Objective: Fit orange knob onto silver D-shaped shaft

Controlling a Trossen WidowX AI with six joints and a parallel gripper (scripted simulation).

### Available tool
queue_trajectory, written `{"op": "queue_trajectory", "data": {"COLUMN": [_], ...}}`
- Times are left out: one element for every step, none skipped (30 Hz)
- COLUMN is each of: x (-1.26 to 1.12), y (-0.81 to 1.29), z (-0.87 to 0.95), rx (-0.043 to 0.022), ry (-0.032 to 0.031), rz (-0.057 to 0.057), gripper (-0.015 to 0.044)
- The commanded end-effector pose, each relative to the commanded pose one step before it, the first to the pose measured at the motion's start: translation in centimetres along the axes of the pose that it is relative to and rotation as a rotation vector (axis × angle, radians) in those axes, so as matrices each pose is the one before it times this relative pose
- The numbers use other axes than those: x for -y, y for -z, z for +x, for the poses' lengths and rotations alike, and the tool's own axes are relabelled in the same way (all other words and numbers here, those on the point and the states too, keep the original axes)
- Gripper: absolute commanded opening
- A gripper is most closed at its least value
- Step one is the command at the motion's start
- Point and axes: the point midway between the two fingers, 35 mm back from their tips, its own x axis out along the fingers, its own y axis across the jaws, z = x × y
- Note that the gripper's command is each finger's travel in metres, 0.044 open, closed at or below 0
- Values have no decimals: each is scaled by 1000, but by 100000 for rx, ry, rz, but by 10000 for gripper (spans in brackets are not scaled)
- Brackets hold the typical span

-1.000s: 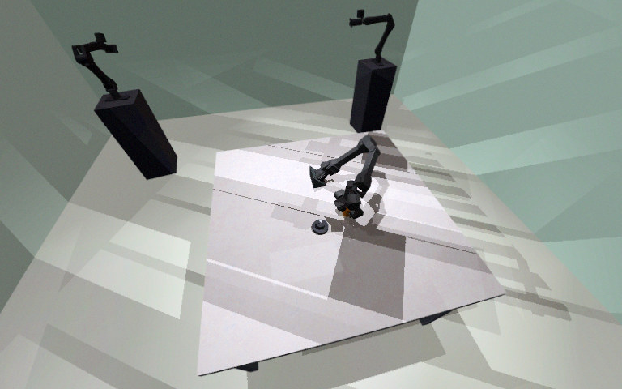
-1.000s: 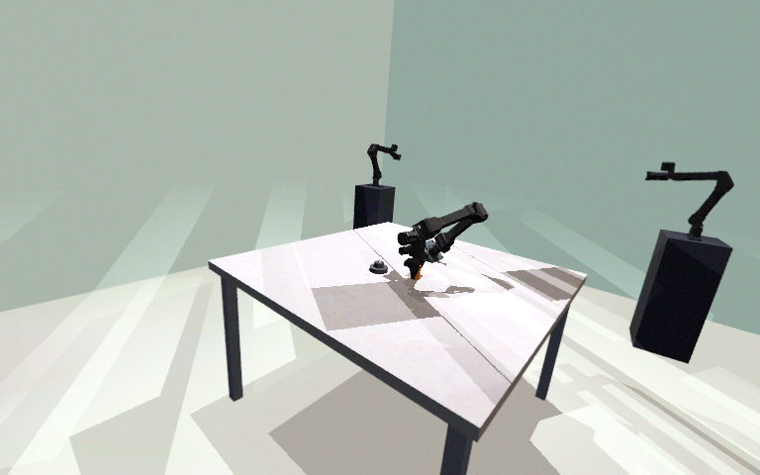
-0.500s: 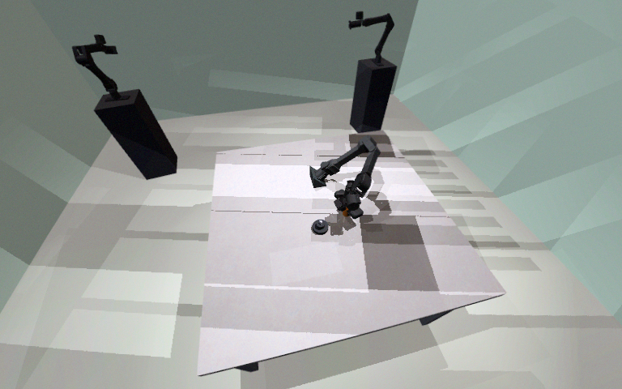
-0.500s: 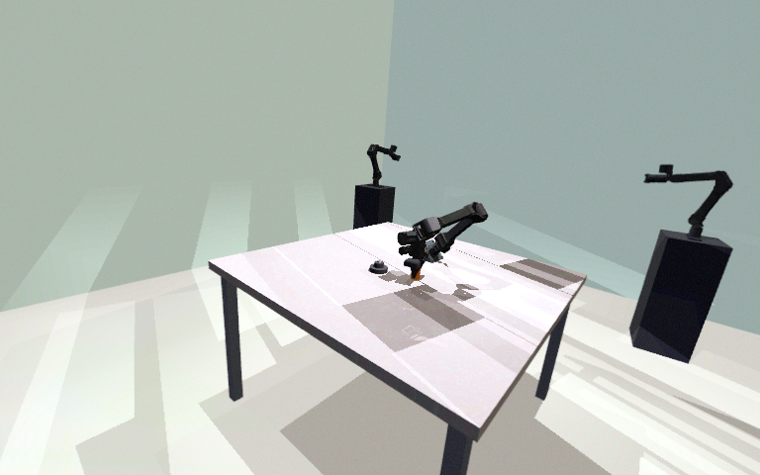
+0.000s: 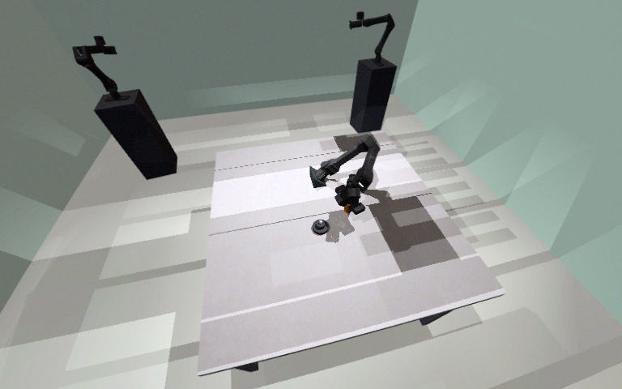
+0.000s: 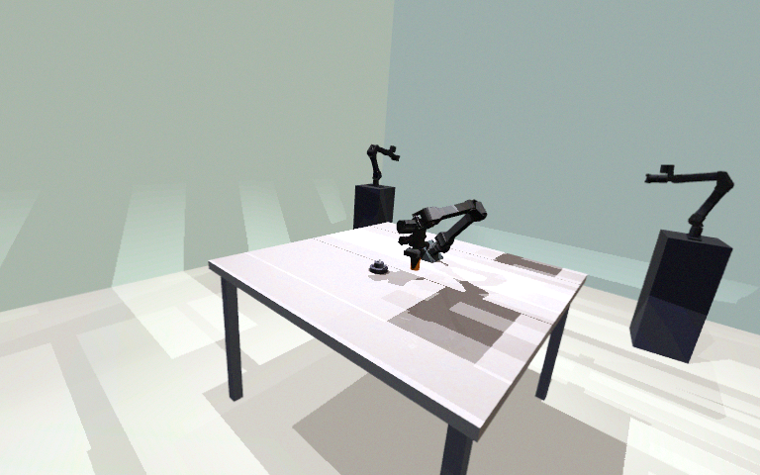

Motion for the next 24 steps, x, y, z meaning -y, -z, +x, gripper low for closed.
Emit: {"op": "queue_trajectory", "data": {"x": [-122, -42, -39, -36, -32, -29, -26, -23, -19, -16, -13, -31, -27, -24, -21, -18, -14, -11, -8, -5, -2, -29, -25, -22], "y": [-173, -30, -28, -26, -25, -23, -21, -19, -17, -15, -13, -20, -18, -16, -14, -12, -10, -8, -6, -4, -2, -2, 0, 2], "z": [-1297, -325, -327, -328, -328, -329, -329, -330, -330, -330, -330, -328, -329, -329, -329, -329, -330, -330, -330, -329, -329, -328, -328, -328], "rx": [1143, 114, 112, 109, 106, 103, 100, 97, 94, 91, 88, 80, 77, 74, 71, 69, 66, 63, 60, 57, 54, 50, 48, 46], "ry": [-277, -111, -111, -111, -110, -110, -109, -109, -108, -108, -108, -103, -103, -102, -102, -102, -102, -103, -103, -103, -103, -105, -105, -105], "rz": [-503, -3, -3, -3, -3, -3, -3, -3, -3, -3, -3, -4, -4, -5, -5, -5, -5, -5, -6, -6, -6, -8, -8, -8], "gripper": [0, 0, 0, 0, 0, 0, 0, 0, 0, 0, 0, 0, 0, 0, 0, 0, 0, 0, 0, 0, 0, 0, 0, 0]}}
